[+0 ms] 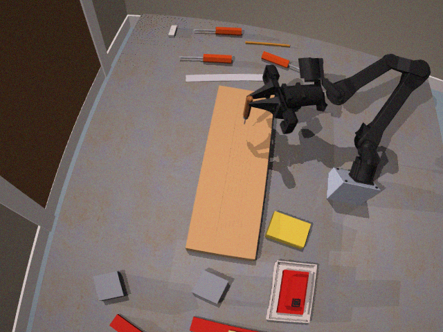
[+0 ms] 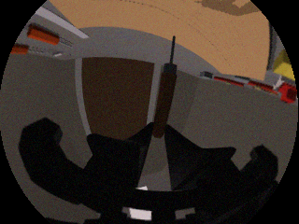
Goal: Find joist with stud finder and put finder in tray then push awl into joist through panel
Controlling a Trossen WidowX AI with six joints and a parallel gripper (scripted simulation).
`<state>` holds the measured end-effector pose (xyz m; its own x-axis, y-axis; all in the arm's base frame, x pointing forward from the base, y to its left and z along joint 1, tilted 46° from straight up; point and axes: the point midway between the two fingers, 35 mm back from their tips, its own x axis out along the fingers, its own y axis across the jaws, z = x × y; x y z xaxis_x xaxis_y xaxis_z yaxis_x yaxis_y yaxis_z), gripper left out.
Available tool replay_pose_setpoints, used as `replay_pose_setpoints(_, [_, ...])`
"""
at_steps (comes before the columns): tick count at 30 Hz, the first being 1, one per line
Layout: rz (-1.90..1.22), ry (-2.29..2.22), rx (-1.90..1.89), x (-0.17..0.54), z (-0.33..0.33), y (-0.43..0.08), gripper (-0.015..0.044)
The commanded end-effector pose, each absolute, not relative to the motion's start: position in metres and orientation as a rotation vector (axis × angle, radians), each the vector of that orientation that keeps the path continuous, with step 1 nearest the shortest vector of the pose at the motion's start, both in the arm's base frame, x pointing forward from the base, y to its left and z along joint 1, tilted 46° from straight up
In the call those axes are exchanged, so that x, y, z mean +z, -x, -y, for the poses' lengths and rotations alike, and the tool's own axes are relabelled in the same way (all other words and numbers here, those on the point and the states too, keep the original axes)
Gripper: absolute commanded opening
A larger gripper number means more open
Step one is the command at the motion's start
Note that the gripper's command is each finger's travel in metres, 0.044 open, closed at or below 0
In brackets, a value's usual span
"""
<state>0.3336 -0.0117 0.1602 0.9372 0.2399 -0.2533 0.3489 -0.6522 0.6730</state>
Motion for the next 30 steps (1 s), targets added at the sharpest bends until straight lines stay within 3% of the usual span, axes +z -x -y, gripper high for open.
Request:
replay_pose_setpoints(1, [-0.425, -2.316, -0.177, 0.158, 0.012, -0.334, 0.0])
replay_pose_setpoints(30, [-0.425, -2.314, -0.179, 0.144, 0.026, -0.334, 0.0])
